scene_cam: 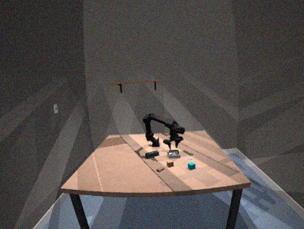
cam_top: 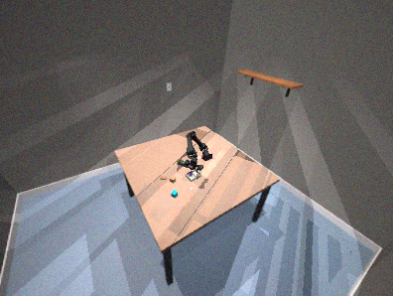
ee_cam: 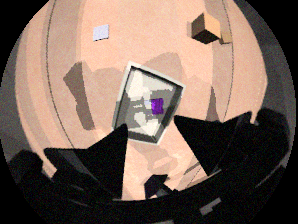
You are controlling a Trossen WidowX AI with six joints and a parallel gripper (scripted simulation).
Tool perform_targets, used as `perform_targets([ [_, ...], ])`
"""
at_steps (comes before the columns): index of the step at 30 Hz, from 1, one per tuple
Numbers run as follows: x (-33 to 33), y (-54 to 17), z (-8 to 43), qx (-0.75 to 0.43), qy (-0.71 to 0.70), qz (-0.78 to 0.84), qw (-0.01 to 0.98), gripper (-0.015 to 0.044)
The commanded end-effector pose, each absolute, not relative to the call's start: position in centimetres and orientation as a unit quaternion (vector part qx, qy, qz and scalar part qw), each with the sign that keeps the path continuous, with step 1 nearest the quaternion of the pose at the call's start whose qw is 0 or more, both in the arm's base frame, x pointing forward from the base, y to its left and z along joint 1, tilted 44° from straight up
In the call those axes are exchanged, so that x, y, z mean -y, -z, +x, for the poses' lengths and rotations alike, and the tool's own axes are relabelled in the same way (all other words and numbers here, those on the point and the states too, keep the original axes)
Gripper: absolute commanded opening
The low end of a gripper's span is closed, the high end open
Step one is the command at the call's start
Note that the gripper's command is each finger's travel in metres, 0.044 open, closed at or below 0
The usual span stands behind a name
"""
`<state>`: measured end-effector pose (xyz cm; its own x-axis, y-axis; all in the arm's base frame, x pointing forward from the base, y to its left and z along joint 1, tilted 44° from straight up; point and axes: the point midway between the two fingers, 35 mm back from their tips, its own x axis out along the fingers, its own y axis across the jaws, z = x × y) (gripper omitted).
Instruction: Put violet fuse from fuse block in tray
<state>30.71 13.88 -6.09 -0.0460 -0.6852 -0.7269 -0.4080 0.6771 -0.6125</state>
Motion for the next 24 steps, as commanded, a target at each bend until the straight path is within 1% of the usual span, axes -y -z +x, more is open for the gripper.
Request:
perform_targets([
  [1, -16.02, 4.12, 30.88, -0.709, 0.117, -0.382, 0.581, 0.033],
  [24, -16.05, 4.06, 30.9, -0.708, 0.116, -0.385, 0.58, 0.033],
])
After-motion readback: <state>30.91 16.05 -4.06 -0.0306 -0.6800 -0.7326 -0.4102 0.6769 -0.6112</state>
